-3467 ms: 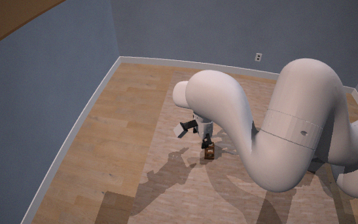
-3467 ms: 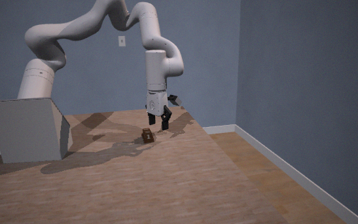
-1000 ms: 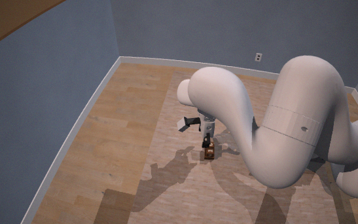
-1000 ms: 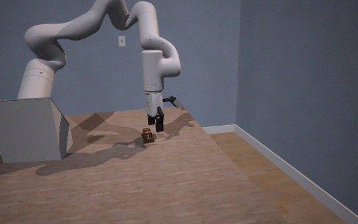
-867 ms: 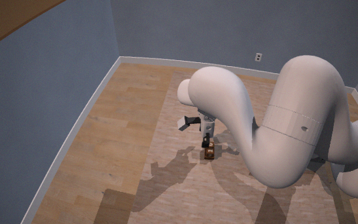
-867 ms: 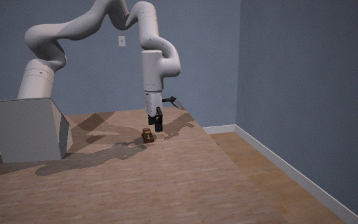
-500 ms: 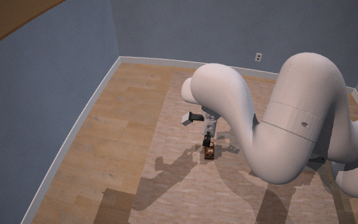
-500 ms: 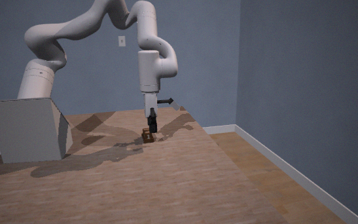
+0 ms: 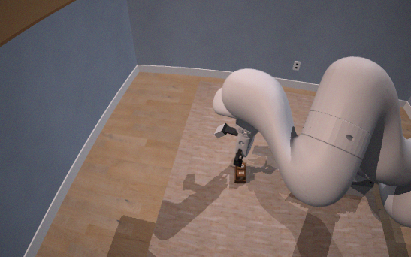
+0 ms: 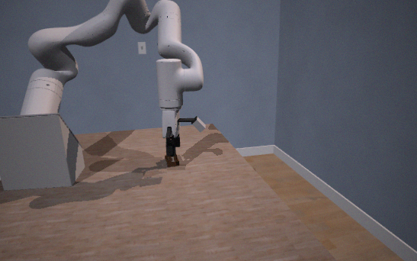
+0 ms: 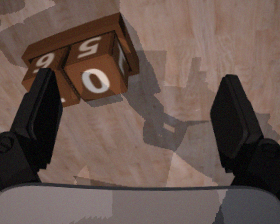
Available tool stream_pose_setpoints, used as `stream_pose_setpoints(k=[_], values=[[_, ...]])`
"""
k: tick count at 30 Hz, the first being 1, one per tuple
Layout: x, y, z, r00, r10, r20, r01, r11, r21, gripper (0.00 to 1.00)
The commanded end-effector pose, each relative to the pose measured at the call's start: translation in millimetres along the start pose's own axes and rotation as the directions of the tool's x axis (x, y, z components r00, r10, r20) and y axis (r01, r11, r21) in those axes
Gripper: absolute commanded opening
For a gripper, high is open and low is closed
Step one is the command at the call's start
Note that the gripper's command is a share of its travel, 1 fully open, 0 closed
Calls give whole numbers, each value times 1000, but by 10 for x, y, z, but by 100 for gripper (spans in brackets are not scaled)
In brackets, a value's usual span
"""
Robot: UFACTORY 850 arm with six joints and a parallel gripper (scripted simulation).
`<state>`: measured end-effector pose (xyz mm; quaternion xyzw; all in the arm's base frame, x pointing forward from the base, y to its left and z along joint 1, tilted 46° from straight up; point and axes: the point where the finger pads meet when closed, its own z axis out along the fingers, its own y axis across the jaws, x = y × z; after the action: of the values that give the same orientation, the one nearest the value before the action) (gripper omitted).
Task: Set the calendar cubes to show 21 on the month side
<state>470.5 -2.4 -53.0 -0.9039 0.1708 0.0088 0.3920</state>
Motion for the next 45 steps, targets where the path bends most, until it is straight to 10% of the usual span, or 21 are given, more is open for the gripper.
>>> stream_pose_setpoints(k=[1, 45], values=[[-7, 14, -7, 994, 108, -1, -108, 994, 0, 100], [-346, 354, -8, 720, 694, -1, -694, 720, 0, 100]])
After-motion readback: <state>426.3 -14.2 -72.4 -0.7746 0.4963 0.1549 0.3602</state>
